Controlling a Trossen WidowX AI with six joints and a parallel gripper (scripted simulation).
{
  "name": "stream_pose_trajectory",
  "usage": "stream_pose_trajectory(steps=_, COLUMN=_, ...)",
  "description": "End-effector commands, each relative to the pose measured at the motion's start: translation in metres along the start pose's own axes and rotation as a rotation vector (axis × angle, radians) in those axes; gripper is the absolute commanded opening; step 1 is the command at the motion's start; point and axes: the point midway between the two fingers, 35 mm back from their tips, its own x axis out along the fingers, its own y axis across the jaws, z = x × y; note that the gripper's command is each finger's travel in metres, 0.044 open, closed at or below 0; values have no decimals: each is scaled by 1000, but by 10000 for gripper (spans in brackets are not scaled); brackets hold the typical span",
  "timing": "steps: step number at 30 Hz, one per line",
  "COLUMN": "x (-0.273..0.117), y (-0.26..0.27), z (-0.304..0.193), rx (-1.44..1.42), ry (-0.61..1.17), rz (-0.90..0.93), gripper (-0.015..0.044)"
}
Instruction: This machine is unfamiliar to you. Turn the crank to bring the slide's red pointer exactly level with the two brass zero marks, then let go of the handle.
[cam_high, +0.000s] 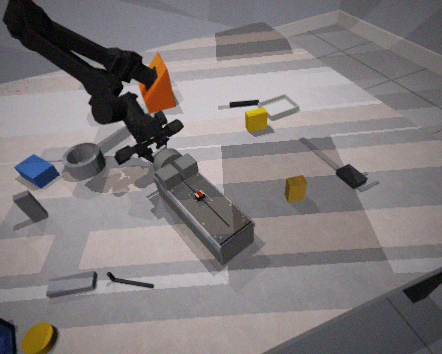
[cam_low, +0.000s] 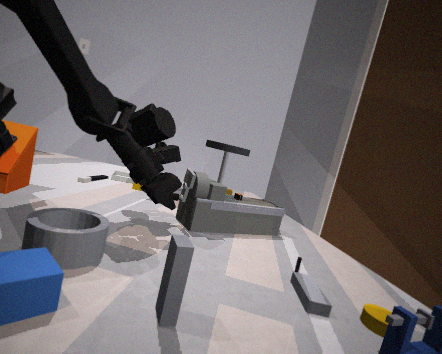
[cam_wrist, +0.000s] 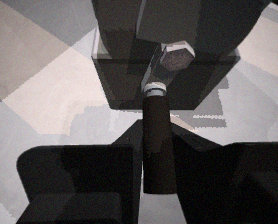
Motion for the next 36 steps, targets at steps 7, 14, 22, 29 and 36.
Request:
stream_pose_trajectory(steps=7, x=1, y=-10, z=-1, rx=9, ry=8, rz=-22, gripper=0)
stream_pose_trajectory(steps=14, x=1, y=-11, z=-1, rx=9, ry=8, rz=-22, gripper=0)
stream_pose_trajectory(steps=22, x=1, y=-12, z=-1, rx=9, ry=8, rz=-22, gripper=0)
stream_pose_trajectory(steps=29, x=0, y=-13, z=-1, rx=9, ry=8, rz=-22, gripper=0)
stream_pose_trajectory(steps=36, x=0, y=-14, z=-1, rx=9, ry=8, rz=-22, gripper=0)
